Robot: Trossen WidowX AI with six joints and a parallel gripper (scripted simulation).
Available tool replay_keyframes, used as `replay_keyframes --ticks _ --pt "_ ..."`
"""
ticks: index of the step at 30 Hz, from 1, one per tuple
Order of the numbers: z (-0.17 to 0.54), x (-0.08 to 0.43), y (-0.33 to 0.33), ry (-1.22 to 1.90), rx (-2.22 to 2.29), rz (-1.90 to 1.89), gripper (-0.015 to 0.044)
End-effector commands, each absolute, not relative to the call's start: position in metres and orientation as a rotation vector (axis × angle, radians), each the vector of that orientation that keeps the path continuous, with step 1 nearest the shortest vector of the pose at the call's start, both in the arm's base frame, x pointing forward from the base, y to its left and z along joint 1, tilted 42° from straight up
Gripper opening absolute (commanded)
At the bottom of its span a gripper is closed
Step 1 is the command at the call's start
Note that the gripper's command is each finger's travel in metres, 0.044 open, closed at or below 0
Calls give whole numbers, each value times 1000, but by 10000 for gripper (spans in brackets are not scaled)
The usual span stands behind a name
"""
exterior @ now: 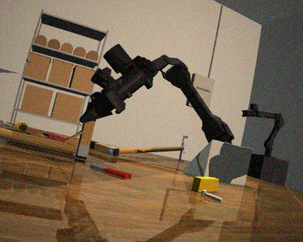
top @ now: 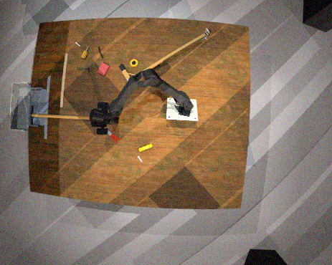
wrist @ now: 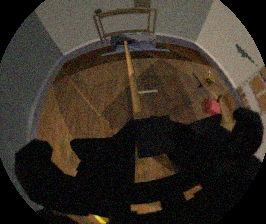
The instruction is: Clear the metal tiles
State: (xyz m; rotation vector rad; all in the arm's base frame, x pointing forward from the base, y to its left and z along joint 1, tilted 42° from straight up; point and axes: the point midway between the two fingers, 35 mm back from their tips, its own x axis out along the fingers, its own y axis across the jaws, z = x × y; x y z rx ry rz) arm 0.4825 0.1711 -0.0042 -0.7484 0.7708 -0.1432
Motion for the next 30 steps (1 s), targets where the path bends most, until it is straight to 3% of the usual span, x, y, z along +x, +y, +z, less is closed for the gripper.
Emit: replay_keyframes --ticks 1,30 --pt "0 476 176 759 -744 -136 0" --pt "-3 432 173 762 -743 -133 0"
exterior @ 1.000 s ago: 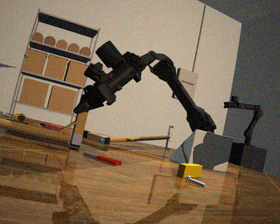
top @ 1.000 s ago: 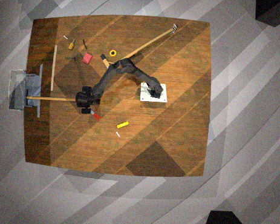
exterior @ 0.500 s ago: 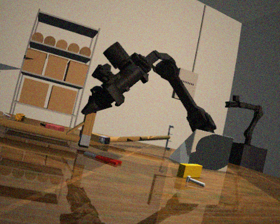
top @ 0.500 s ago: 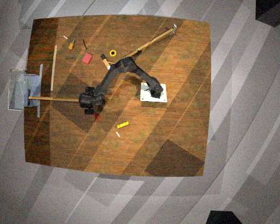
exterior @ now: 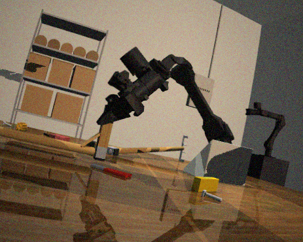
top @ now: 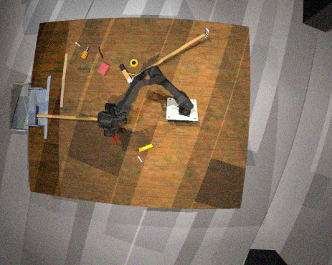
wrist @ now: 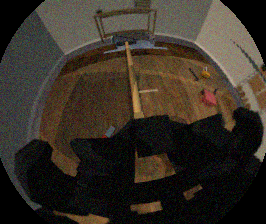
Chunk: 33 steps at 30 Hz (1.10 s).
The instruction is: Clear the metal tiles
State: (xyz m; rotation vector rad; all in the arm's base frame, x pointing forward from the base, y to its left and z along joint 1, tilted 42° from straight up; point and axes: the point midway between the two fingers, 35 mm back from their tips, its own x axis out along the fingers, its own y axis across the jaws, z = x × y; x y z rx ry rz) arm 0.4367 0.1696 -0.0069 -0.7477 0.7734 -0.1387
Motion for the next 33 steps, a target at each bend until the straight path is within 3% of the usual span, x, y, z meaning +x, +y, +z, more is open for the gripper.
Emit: replay_keyframes --ticks 1,33 --pt "-3 430 173 762 -743 -132 0" --pt "-8 380 163 763 -745 -129 0"
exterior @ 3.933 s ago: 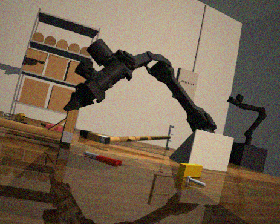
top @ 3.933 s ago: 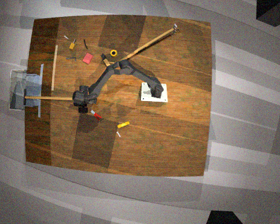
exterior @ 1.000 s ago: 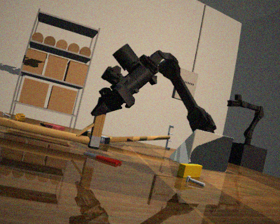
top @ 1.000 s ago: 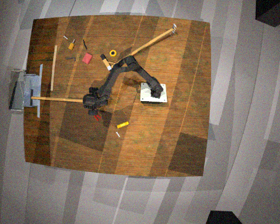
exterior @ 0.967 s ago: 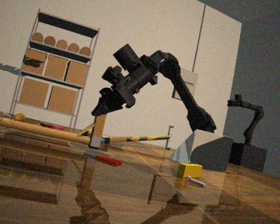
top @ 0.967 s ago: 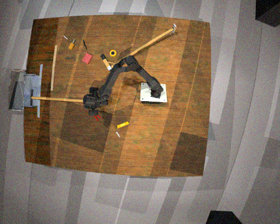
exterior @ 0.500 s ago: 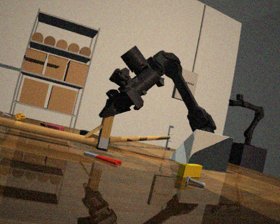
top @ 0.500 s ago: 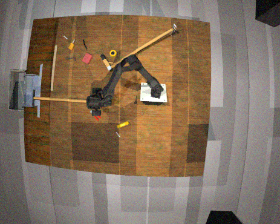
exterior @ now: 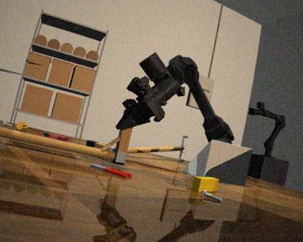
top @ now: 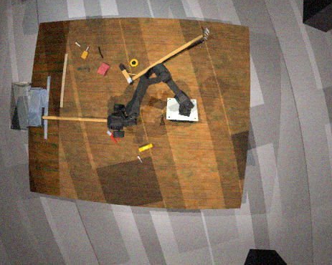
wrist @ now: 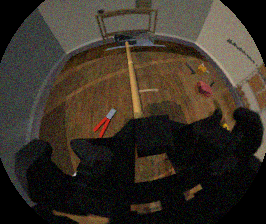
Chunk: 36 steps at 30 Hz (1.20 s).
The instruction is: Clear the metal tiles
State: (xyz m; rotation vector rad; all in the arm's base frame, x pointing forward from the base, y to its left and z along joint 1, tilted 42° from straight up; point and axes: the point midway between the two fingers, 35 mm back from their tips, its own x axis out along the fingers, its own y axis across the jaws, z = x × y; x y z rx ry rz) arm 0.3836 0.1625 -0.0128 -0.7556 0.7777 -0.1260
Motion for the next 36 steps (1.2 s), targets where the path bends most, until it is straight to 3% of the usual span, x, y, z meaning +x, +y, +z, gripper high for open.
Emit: replay_keyframes --ticks 1,36 --pt "-8 378 163 762 -745 -129 0" --pt "-6 328 138 758 -750 -127 0"
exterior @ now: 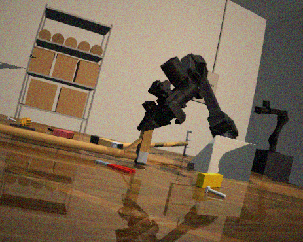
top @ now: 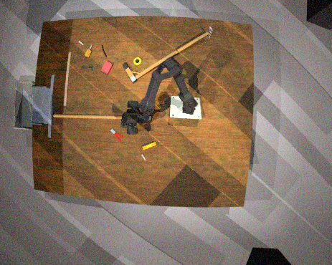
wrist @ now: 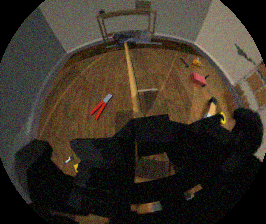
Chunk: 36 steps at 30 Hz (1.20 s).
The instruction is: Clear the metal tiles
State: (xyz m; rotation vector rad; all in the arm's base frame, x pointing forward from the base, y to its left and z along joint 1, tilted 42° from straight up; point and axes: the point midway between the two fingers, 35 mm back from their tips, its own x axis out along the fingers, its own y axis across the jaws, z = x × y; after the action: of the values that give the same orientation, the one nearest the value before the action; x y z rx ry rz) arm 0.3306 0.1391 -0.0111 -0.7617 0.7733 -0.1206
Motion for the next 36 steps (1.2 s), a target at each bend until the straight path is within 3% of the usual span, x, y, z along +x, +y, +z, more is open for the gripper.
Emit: replay_keyframes --ticks 1,36 --pt "-6 327 137 758 -750 -127 0" --pt "19 324 103 764 -753 -133 0"
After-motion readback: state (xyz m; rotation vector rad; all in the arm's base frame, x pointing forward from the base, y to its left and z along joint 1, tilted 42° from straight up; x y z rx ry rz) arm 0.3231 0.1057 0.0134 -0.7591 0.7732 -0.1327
